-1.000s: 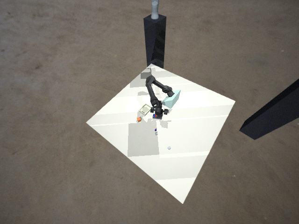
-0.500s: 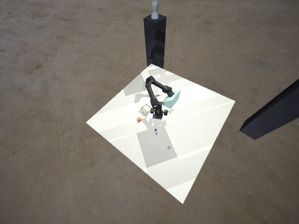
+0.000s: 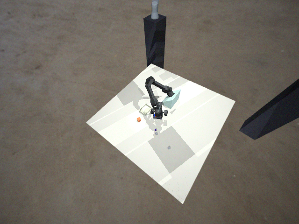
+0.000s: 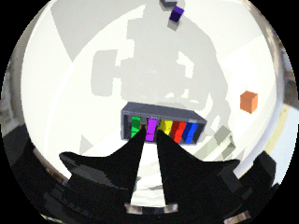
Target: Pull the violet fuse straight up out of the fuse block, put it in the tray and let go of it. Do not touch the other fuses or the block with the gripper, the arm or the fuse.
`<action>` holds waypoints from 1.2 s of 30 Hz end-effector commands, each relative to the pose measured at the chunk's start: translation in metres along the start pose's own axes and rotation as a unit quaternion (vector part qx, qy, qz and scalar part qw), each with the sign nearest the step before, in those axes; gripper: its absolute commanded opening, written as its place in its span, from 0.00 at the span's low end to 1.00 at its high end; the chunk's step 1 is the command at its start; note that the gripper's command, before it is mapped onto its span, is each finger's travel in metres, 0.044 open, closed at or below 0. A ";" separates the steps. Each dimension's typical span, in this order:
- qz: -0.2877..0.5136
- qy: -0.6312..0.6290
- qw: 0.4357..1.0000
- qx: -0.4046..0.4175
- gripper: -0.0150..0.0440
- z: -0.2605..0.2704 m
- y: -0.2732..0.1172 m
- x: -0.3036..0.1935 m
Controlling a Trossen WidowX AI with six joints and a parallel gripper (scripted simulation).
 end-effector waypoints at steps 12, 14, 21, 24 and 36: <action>0.001 -0.004 1.000 -0.002 0.37 0.000 0.009 -0.001; 0.000 0.000 1.000 0.000 0.36 0.000 0.008 0.000; 0.000 0.000 1.000 0.000 0.28 0.000 0.008 0.000; 0.000 0.000 1.000 0.000 0.25 0.000 0.008 0.000; 0.000 0.000 1.000 0.000 0.25 0.000 0.004 0.000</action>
Point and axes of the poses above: the point midway between the two fingers, 35 mm back from their tips, its own y axis out along the fingers, its own z axis across the jaws, x = y × z, the point moved 2 cm from there along -y, back along the fingers, and after that the axes turned 7 degrees about y, right-handed, at the moved point
